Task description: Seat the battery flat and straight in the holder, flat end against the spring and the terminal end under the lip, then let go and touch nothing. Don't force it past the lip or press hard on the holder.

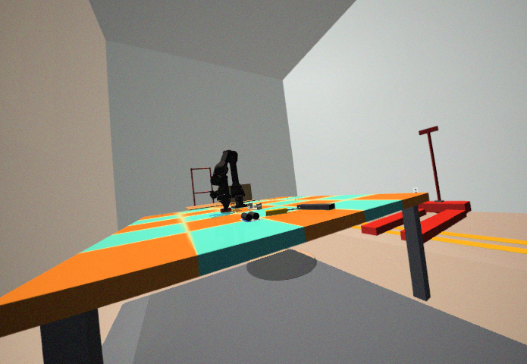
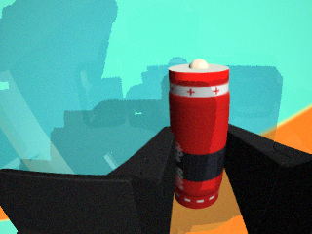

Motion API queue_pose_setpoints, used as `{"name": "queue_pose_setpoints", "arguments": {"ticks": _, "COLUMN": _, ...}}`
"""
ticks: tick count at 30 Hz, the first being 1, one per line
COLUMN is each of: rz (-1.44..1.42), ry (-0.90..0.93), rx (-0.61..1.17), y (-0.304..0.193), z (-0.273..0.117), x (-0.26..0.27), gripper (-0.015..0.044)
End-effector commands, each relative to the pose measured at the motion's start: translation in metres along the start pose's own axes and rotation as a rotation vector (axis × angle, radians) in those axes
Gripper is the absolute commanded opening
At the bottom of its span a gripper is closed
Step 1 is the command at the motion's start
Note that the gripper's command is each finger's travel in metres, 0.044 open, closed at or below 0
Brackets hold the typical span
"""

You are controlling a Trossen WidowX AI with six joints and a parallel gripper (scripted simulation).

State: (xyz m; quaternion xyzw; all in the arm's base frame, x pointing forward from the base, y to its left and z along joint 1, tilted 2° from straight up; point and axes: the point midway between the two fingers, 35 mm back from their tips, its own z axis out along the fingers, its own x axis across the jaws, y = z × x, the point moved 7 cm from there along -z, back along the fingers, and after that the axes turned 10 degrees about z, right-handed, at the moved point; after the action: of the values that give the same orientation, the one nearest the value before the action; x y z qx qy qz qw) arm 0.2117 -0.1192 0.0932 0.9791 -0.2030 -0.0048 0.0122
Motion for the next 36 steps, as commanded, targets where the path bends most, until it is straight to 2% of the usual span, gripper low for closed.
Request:
{"name": "queue_pose_setpoints", "arguments": {"ticks": 1, "rz": 0.003, "ry": 0.001, "rx": -0.006, "y": 0.000, "z": 0.000, "x": 0.000, "gripper": 0.0084}}
{"name": "queue_pose_setpoints", "arguments": {"ticks": 10, "rz": 0.004, "ry": 0.002, "rx": -0.006, "y": 0.000, "z": -0.044, "x": 0.001, "gripper": 0.0084}}
{"name": "queue_pose_setpoints", "arguments": {"ticks": 15, "rz": 0.019, "ry": 0.001, "rx": -0.006, "y": -0.003, "z": -0.051, "x": 0.001, "gripper": 0.0084}}
{"name": "queue_pose_setpoints", "arguments": {"ticks": 36, "rz": 0.639, "ry": 0.005, "rx": 0.008, "y": -0.108, "z": -0.068, "x": 0.019, "gripper": 0.0084}}
